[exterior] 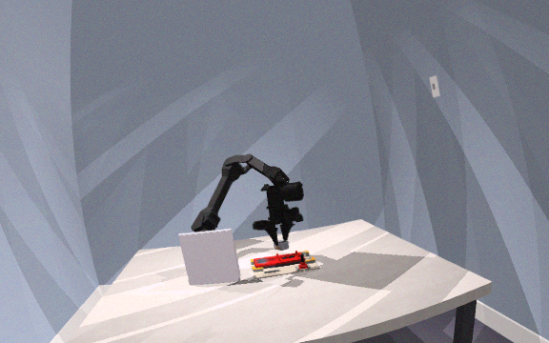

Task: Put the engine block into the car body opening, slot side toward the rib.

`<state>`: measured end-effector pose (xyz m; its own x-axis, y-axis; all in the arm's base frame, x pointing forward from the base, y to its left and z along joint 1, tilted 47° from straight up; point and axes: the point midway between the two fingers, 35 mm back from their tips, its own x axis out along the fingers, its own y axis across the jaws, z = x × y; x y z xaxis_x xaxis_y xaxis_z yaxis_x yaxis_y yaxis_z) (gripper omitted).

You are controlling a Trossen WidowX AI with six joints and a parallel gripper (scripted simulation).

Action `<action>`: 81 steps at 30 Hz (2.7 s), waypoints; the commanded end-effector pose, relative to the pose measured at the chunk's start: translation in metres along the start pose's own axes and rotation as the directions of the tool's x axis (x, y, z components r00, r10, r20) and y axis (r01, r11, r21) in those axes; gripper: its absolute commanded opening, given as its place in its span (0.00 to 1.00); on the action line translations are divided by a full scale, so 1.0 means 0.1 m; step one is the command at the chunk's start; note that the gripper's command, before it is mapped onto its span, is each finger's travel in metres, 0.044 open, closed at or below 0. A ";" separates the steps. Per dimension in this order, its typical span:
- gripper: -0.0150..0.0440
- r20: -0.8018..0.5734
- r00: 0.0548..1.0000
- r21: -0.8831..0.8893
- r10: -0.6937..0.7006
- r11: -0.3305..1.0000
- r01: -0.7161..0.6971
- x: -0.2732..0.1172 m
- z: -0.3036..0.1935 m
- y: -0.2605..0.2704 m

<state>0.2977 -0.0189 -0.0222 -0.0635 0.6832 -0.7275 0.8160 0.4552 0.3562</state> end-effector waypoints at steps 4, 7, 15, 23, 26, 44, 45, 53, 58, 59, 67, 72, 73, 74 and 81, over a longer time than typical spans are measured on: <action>0.25 0.004 1.000 -0.128 0.007 0.992 -0.007 0.05 -0.10 0.16; 0.25 0.005 1.000 -0.180 0.009 0.984 -0.008 0.07 -0.14 0.22; 0.25 0.005 1.000 -0.327 0.014 0.945 -0.011 0.13 -0.28 0.39; 0.25 0.001 1.000 -0.468 0.019 0.883 -0.017 0.21 -0.45 0.56; 0.25 -0.002 1.000 -0.519 0.022 0.855 -0.019 0.23 -0.51 0.62; 0.25 -0.033 0.999 -0.780 0.035 0.624 -0.048 0.40 -0.94 0.93; 0.25 -0.035 0.999 -0.792 0.036 0.609 -0.050 0.41 -0.97 0.94; 0.25 -0.056 0.998 -0.875 0.040 0.480 -0.069 0.49 -1.16 1.04; 0.39 -0.058 0.997 -0.886 0.041 0.457 -0.070 0.49 -1.18 1.04; 0.43 -0.058 0.997 -0.886 0.041 0.457 -0.070 0.49 -1.18 1.04; 0.52 -0.058 0.997 -0.899 0.041 0.432 -0.070 0.49 -1.18 1.04; 0.52 -0.058 0.997 -0.899 0.041 0.432 -0.070 0.49 -1.18 1.04; 0.52 -0.058 0.997 -0.899 0.041 0.432 -0.070 0.49 -1.18 1.04; 0.52 -0.058 0.997 -0.899 0.041 0.432 -0.070 0.49 -1.18 1.04; 0.52 -0.058 0.997 -0.878 0.041 0.473 -0.070 0.49 -1.18 1.05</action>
<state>0.3121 0.1291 0.0477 -0.0645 0.7296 -0.6809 -0.1457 0.6681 0.7297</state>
